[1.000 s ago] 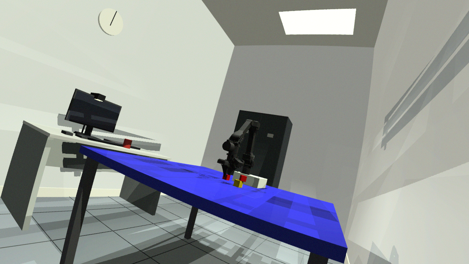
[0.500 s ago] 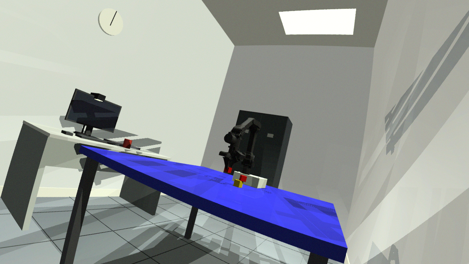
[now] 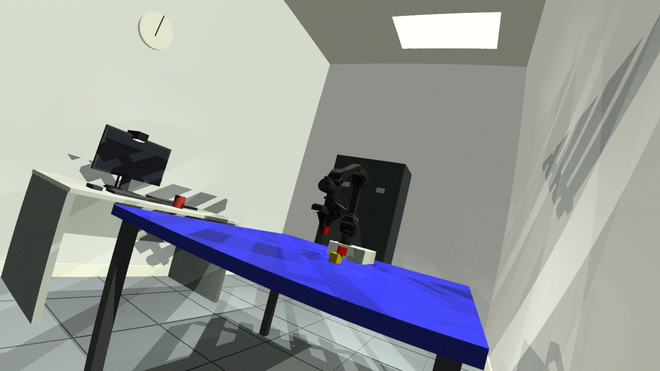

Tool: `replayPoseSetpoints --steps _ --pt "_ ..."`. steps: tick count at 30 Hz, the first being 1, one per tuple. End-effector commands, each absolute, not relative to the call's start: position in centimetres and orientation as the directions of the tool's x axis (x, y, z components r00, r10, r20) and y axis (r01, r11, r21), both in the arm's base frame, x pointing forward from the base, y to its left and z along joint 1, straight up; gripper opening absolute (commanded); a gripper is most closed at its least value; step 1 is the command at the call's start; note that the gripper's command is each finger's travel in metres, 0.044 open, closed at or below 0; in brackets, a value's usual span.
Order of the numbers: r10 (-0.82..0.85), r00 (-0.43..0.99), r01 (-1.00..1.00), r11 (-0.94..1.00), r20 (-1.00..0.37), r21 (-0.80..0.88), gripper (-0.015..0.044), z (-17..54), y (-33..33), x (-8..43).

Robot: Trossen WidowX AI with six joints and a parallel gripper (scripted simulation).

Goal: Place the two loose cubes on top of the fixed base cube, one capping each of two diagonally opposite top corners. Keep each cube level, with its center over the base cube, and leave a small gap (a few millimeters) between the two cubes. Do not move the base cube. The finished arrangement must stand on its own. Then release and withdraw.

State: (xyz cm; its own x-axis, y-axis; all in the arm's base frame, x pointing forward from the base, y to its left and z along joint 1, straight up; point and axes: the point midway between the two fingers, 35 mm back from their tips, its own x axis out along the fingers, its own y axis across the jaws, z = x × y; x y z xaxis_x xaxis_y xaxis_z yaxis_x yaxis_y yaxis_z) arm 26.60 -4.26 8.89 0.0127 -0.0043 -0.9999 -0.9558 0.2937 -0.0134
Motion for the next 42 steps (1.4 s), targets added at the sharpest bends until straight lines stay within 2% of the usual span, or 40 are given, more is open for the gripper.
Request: replayPoseSetpoints --steps 1,11,23,33,42 --pt "-0.001 0.017 -0.951 0.308 -1.0 -0.016 0.0105 9.2 -4.1 26.6" --pt "0.0 0.017 -0.813 0.583 -1.0 -0.014 0.0105 9.2 -3.3 27.3" --pt "0.001 0.018 -0.541 0.841 -1.0 -0.009 0.0105 9.2 -2.2 28.2" --pt "0.001 0.019 -0.254 0.967 -1.0 -0.003 0.0105 9.1 -1.3 28.8" --pt "0.002 0.02 0.026 1.0 -1.0 0.003 0.0105 9.1 -0.4 29.4"
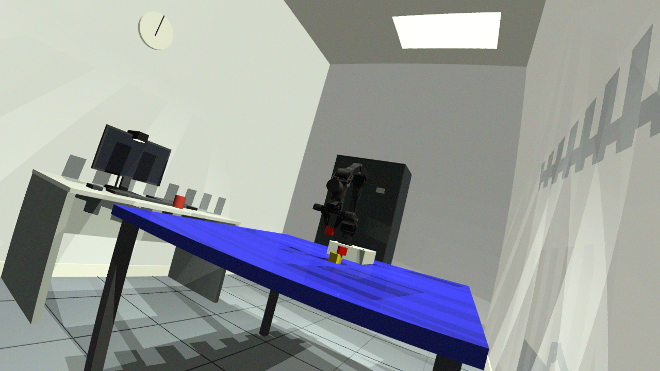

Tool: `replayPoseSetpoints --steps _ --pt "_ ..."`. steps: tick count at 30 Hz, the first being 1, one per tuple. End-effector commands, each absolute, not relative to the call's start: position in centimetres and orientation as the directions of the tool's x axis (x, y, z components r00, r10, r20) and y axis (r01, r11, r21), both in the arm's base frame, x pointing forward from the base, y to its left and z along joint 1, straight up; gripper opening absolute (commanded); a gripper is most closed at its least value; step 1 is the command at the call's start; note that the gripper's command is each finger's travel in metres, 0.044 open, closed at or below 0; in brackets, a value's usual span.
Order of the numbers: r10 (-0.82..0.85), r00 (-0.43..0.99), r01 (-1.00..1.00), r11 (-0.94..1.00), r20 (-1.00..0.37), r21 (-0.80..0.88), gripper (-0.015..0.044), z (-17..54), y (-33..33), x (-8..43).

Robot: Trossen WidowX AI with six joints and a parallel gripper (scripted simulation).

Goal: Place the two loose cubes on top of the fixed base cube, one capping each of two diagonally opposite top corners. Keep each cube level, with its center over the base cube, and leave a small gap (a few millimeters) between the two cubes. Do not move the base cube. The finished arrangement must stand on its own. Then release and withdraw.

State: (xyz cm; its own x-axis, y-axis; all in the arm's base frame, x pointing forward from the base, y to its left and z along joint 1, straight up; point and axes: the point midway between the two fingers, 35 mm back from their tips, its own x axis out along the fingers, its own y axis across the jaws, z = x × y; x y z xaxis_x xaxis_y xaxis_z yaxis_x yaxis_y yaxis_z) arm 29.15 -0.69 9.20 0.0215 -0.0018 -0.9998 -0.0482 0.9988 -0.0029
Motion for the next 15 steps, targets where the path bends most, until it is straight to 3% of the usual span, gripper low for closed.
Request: replayPoseSetpoints --steps 1,15 --pt "0.002 0.02 0.057 0.998 -1.0 0.003 0.0105 9.1 -0.3 29.5" --pt "0.003 0.02 0.477 0.879 -1.0 0.012 0.0105 9.0 1.2 30.3"
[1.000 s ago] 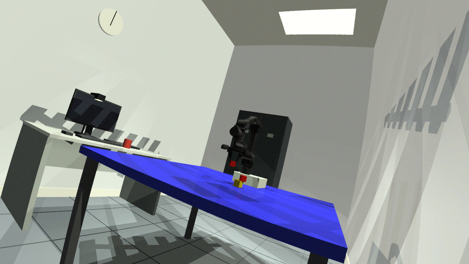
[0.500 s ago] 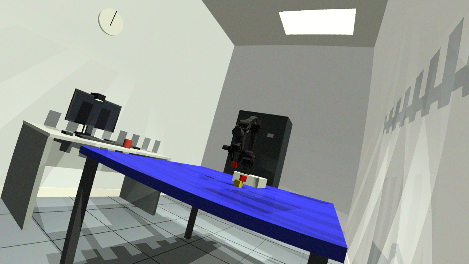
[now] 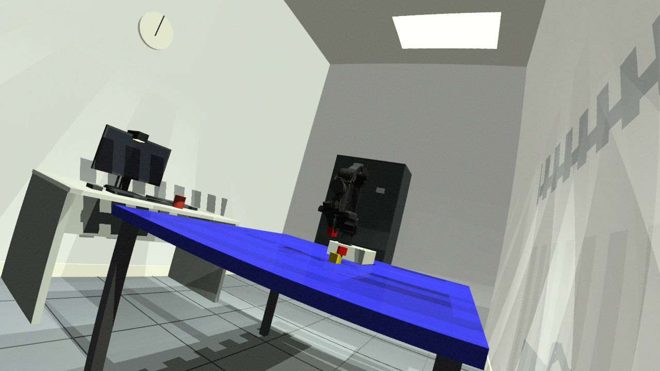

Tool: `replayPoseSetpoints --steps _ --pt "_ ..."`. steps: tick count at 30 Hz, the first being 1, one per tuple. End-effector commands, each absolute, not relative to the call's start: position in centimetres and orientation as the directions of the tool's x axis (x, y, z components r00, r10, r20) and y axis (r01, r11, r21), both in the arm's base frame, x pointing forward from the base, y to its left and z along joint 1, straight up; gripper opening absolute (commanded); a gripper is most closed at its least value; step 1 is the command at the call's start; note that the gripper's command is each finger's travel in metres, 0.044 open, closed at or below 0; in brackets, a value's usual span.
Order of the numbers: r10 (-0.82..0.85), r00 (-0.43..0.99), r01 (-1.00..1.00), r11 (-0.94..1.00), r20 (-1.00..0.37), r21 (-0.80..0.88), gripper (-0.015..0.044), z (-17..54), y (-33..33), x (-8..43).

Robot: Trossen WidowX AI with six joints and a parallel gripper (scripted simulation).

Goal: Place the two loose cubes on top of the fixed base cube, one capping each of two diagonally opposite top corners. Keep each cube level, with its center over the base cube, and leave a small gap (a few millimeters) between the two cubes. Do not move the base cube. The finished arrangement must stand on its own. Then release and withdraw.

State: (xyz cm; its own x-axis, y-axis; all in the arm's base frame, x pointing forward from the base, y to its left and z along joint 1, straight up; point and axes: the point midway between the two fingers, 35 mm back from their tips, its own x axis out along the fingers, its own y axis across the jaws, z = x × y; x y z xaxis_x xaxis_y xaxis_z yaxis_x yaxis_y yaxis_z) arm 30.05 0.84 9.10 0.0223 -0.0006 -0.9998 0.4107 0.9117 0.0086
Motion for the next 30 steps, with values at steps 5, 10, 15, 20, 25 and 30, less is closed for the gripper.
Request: replayPoseSetpoints --steps 5,10,15,20,25,30 --pt "0.004 0.021 0.608 0.794 -1.0 0.015 0.0105 8.9 1.7 30.6" --pt "0.004 0.021 0.725 0.689 -1.0 0.018 0.0105 8.9 2.2 30.8" --pt "0.004 0.021 0.824 0.567 -1.0 0.02 0.0105 8.8 2.8 31.1" --pt "0.006 0.02 0.893 0.449 -1.0 0.021 0.0105 8.8 3.3 31.3" --pt "0.006 0.02 0.896 0.444 -1.0 0.021 0.0105 8.6 3.3 31.3" --pt "0.003 0.021 0.897 0.442 -1.0 0.02 0.0105 7.1 3.3 31.3"
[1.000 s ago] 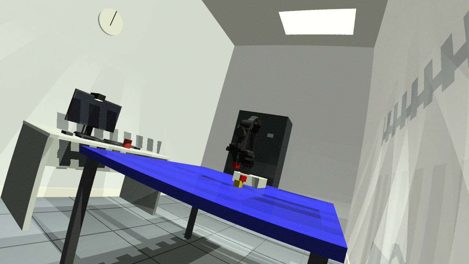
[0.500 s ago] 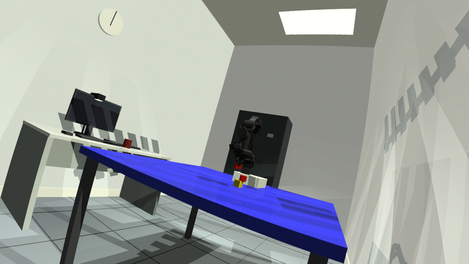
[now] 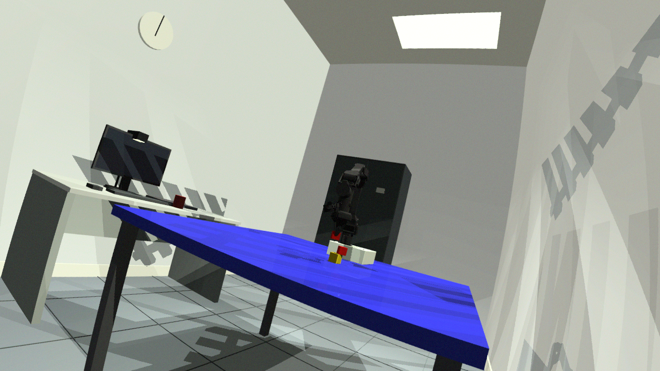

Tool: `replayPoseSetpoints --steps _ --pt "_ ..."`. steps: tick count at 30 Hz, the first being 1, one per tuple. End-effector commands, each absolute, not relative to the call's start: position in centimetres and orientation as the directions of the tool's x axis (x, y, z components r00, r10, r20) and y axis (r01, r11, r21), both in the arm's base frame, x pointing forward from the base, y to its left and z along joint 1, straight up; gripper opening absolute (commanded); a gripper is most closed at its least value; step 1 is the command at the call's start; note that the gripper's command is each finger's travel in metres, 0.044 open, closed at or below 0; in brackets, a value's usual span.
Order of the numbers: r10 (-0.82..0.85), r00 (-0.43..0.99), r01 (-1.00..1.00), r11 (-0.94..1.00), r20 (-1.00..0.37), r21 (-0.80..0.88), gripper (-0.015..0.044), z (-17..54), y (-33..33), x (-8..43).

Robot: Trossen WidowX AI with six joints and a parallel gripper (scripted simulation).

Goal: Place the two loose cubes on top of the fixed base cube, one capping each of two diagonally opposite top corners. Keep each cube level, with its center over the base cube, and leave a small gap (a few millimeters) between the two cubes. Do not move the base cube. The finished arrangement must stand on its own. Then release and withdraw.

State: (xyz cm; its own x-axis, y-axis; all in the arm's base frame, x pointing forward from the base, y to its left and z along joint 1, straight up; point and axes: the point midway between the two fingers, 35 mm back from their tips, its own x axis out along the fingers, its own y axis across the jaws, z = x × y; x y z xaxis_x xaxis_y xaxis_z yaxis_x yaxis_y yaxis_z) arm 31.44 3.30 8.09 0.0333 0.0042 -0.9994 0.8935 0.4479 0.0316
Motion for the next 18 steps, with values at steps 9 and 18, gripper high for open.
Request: replayPoseSetpoints --steps 9,18 --pt "0.001 0.021 0.898 0.439 -1.0 0.02 0.0105 5.8 3.3 31.2" --pt "0.003 0.021 0.899 0.438 -1.0 0.02 0.0105 4.8 3.3 31.3"
